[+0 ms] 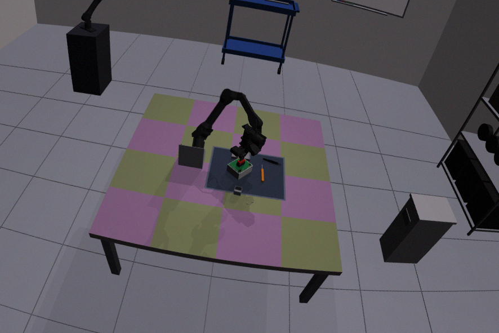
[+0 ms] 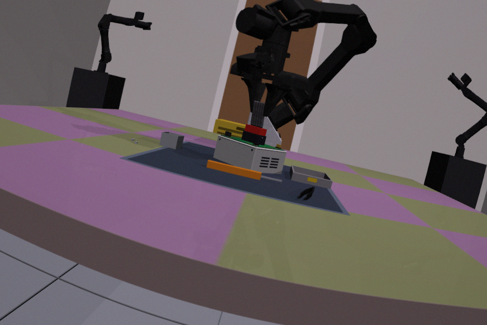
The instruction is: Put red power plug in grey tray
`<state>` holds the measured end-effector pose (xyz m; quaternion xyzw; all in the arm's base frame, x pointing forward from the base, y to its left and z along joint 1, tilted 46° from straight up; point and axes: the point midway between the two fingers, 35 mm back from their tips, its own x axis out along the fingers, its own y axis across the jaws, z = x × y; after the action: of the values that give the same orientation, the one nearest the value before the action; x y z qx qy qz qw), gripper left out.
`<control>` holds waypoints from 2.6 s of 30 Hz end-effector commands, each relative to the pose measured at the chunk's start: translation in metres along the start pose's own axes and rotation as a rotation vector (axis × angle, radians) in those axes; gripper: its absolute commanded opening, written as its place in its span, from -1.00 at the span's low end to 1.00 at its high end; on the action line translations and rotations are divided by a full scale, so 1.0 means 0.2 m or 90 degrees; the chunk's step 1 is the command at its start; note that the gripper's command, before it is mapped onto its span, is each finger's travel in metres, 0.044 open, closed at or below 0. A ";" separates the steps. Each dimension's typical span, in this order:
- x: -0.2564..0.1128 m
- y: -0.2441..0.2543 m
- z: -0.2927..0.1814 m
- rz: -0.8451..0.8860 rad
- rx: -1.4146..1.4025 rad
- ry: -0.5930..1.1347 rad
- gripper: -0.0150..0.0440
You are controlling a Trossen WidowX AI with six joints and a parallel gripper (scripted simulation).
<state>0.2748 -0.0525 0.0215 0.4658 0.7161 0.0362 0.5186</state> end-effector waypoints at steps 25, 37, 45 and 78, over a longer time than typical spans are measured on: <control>-0.09 0.02 0.00 -0.035 0.007 -0.015 -0.49; -0.10 -0.08 0.00 0.109 0.006 -0.016 -0.49; -0.12 -0.02 0.00 0.023 0.007 -0.015 -0.49; -0.01 -0.02 0.00 0.024 0.007 -0.015 0.35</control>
<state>0.2726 -0.0592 0.0227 0.4800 0.7020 0.0364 0.5249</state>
